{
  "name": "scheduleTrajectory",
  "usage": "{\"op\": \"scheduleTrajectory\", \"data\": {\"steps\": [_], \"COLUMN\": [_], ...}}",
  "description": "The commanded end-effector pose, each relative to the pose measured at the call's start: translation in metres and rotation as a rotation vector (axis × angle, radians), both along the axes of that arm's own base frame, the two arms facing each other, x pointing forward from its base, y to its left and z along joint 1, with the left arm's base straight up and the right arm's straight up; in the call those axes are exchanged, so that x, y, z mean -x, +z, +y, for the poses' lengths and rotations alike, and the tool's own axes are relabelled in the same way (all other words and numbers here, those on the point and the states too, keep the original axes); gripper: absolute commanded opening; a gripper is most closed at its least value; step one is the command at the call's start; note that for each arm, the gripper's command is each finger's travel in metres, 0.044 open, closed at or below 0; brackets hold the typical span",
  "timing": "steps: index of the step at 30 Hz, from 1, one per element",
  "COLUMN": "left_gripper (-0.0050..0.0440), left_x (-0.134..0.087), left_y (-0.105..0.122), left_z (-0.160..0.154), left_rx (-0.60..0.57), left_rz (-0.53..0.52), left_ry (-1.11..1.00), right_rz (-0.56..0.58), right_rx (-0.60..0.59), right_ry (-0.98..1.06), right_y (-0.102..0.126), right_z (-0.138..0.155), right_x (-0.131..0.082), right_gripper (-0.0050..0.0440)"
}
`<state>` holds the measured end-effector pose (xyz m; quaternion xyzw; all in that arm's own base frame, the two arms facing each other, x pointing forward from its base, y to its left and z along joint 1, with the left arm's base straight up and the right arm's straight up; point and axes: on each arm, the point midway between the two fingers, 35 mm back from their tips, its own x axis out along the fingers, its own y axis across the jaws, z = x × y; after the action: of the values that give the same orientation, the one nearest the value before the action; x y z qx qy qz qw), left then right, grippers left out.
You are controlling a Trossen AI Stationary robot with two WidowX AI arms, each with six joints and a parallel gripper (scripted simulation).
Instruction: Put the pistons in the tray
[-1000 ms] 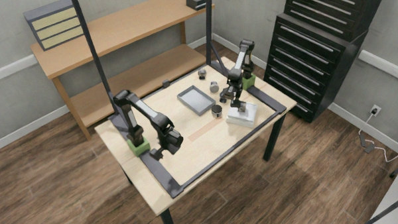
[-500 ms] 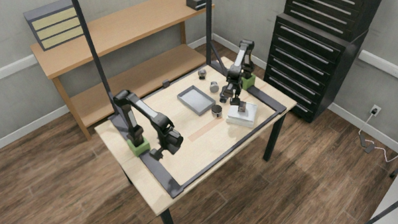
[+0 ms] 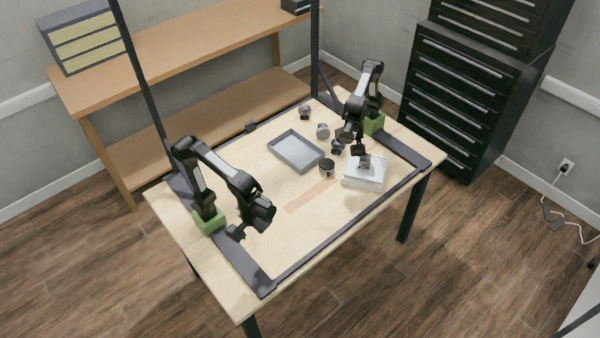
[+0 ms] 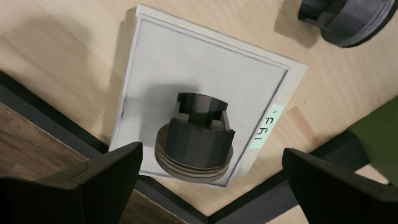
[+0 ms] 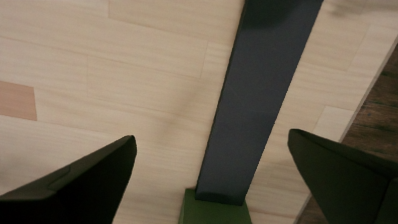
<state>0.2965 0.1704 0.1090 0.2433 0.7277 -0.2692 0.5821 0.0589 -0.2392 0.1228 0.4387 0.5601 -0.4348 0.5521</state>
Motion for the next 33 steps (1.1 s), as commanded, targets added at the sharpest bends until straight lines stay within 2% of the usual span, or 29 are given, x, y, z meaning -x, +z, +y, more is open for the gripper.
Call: {"op": "scheduleTrajectory", "data": {"steps": [1,33], "left_gripper": [0.0378,0.0378], "left_x": [-0.0008,0.0006], "left_y": [0.0138,0.0118], "left_z": [0.0029,0.0022], "left_rx": [-0.027,-0.063], "left_rz": [-0.055,-0.172], "left_ry": [0.091,0.853], "right_rz": [-0.011,-0.011], "right_rx": [0.031,0.031], "right_ry": [0.006,0.006], "right_y": [0.0084,0.0084], "right_z": [-0.0052,-0.0052], "right_x": [-0.0024,-0.0024], "right_gripper": [0.0400,0.0400]}}
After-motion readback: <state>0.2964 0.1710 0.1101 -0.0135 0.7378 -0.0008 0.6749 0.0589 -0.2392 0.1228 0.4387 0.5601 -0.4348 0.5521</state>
